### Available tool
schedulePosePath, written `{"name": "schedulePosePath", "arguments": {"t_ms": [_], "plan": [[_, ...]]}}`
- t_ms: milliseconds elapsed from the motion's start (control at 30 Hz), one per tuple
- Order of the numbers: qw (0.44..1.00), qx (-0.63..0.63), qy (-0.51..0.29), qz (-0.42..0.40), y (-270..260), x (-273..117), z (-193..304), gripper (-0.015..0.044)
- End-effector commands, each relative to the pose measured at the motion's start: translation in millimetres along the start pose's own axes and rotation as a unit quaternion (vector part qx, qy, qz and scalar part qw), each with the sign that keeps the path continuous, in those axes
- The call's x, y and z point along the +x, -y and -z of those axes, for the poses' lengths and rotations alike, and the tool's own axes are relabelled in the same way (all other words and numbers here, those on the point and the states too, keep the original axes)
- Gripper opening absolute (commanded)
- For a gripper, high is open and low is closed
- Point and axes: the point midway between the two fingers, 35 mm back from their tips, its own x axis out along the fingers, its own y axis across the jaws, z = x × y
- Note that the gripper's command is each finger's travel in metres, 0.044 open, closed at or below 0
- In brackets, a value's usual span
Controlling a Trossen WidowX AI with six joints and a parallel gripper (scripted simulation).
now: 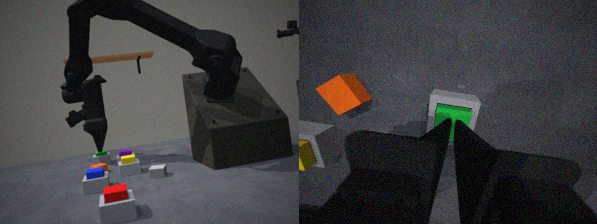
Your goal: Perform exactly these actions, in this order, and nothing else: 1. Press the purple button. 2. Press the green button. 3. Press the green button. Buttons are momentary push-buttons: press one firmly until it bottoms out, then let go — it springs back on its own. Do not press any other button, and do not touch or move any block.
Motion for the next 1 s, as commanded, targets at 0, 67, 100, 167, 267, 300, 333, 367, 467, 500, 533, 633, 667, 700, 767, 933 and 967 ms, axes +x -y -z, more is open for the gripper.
{"name": "schedulePosePath", "arguments": {"t_ms": [0, 67, 100, 167, 267, 300, 333, 367, 467, 500, 533, 633, 667, 700, 767, 933, 967], "plan": [[1.0, 0.004, -0.002, -0.004, -1, 5, 2, 0.002], [1.0, 0.004, -0.002, -0.004, -1, 5, 2, 0.002], [1.0, 0.004, -0.002, -0.004, -1, 5, 2, 0.002], [1.0, 0.004, -0.002, -0.004, -1, 5, 2, 0.002], [1.0, 0.004, -0.002, -0.004, -1, 5, 2, 0.002], [1.0, 0.004, -0.002, -0.004, -1, 5, 2, 0.002], [1.0, 0.004, -0.002, -0.004, -1, 5, 2, 0.002], [1.0, 0.004, -0.002, -0.004, -1, 5, 2, 0.002], [1.0, 0.004, -0.002, -0.004, -1, 5, 2, 0.002], [1.0, 0.004, -0.002, -0.004, -1, 5, 2, 0.002], [1.0, 0.004, -0.002, -0.004, -1, 5, 2, 0.002], [1.0, 0.003, -0.002, -0.002, 0, -13, 1, 0.002], [1.0, 0.004, -0.002, -0.003, 0, -25, 2, 0.002], [1.0, 0.004, -0.002, -0.003, 0, -30, 2, 0.002], [1.0, 0.004, -0.002, -0.003, 0, -30, 2, 0.002], [1.0, 0.004, -0.002, -0.003, 0, -29, 2, 0.002], [1.0, 0.004, -0.002, -0.003, 0, -27, 2, 0.002]]}}
